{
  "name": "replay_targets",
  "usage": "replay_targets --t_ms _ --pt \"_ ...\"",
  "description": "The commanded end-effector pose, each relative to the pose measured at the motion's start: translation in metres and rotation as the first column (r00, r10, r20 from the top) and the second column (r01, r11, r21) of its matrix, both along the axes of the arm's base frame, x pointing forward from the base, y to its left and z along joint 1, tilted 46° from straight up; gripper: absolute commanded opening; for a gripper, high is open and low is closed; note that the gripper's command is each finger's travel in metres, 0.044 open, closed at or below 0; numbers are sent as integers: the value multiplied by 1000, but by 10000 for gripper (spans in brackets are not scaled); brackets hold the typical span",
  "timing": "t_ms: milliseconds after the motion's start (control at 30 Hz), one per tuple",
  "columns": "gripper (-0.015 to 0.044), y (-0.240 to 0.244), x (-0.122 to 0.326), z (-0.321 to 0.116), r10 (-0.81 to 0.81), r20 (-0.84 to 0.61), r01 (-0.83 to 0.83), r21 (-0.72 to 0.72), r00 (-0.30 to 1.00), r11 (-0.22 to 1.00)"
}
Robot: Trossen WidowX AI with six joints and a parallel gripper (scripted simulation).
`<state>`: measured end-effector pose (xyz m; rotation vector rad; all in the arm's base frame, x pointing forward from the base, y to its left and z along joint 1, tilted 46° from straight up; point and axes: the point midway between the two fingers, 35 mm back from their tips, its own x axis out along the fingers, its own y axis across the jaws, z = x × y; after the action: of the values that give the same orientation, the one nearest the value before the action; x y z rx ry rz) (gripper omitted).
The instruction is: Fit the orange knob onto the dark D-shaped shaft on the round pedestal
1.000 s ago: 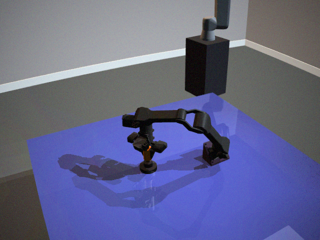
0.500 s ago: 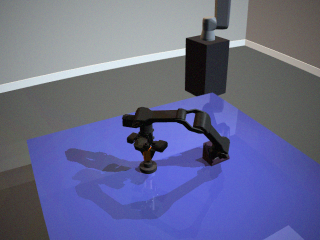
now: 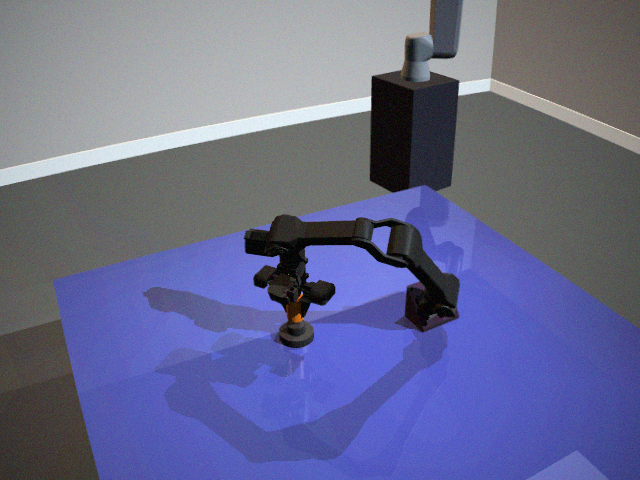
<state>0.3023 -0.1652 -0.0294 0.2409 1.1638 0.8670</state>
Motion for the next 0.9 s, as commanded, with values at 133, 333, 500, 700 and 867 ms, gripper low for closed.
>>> replay_targets --t_ms 133,333,500,700,867 --pt "0 0 1 -1 -5 5 5 0 1000 1000" --pt "0 0 0 -1 -5 5 5 0 1000 1000" --pt "0 -3 -3 1 -5 5 5 0 1000 1000" --pt "0 -4 -4 1 85 93 -83 -20 992 996" --pt "0 -6 -3 0 143 149 -139 -37 978 990"
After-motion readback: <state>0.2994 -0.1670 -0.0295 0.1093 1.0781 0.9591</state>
